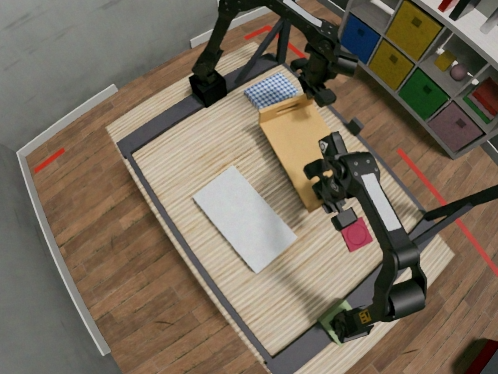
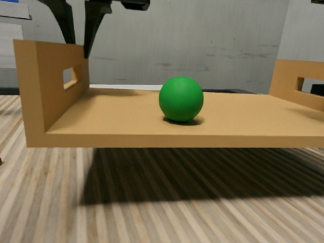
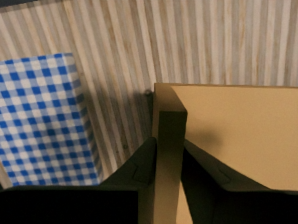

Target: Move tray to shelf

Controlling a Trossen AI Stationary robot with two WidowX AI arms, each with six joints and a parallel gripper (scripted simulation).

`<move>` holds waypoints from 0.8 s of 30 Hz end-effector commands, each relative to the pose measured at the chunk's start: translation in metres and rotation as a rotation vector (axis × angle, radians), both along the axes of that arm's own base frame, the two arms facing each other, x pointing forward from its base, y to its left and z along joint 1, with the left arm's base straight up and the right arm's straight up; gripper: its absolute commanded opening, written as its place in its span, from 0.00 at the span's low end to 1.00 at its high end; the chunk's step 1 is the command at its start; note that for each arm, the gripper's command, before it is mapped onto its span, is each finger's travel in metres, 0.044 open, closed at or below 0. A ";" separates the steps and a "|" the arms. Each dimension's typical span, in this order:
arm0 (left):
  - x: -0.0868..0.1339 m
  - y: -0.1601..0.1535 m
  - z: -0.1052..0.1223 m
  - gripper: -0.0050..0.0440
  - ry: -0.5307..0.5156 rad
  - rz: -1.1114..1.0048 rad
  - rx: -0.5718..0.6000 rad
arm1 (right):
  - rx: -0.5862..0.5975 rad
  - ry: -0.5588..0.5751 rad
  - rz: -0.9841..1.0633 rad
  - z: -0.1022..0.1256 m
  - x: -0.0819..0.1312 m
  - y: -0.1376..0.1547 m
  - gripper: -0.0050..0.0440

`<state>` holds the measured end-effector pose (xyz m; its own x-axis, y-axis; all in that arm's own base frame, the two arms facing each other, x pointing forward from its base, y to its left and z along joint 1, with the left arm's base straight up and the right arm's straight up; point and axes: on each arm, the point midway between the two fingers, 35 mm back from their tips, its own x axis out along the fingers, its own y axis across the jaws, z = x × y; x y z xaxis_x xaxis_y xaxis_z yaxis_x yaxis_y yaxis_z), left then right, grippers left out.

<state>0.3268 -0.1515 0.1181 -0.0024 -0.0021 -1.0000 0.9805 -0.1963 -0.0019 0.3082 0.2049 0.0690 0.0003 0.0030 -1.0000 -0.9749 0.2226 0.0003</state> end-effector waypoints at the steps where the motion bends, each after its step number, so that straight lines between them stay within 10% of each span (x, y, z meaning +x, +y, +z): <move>1: 0.006 -0.004 0.028 0.23 -0.080 -0.001 -0.032 | 0.049 -0.076 0.002 0.029 0.009 0.009 0.22; 24: 0.001 0.002 0.022 0.23 -0.058 0.015 -0.040 | 0.050 -0.059 0.001 0.027 0.007 -0.001 0.22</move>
